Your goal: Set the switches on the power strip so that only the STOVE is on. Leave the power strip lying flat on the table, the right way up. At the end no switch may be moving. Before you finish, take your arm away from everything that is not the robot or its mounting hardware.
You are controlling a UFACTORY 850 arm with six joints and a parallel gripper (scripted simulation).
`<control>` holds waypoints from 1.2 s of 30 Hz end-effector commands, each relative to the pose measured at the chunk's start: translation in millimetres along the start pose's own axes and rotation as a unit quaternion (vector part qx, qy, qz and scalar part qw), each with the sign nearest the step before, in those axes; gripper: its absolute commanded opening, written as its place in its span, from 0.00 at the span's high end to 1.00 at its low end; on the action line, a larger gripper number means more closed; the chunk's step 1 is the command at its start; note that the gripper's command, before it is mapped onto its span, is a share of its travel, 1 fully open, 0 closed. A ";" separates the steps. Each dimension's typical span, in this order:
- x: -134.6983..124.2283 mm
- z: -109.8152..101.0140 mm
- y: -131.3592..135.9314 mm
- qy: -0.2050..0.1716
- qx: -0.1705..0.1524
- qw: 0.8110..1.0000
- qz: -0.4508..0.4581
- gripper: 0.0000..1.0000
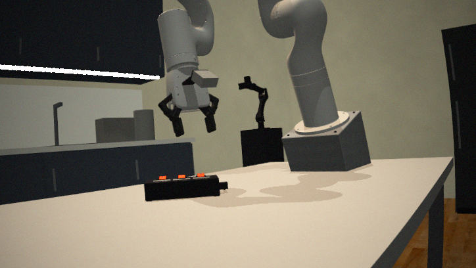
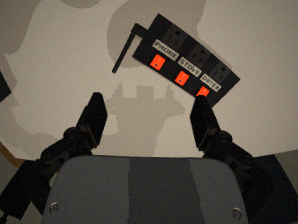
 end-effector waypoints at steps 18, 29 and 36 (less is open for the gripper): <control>6.1 -27.4 24.0 -0.082 -0.036 0.992 -0.091 0.00; 6.1 -27.4 24.0 -0.082 -0.036 0.992 -0.091 0.00; 6.1 -27.4 24.0 -0.082 -0.036 0.992 -0.091 0.00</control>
Point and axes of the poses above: the point where the finger pads meet when closed, its own z axis out along the fingers, its own y axis across the jaws, x = y × z, the point moved 5 cm from there along -z, back along the fingers, and after that the axes turned 8 degrees about z, right-handed, at the moved point
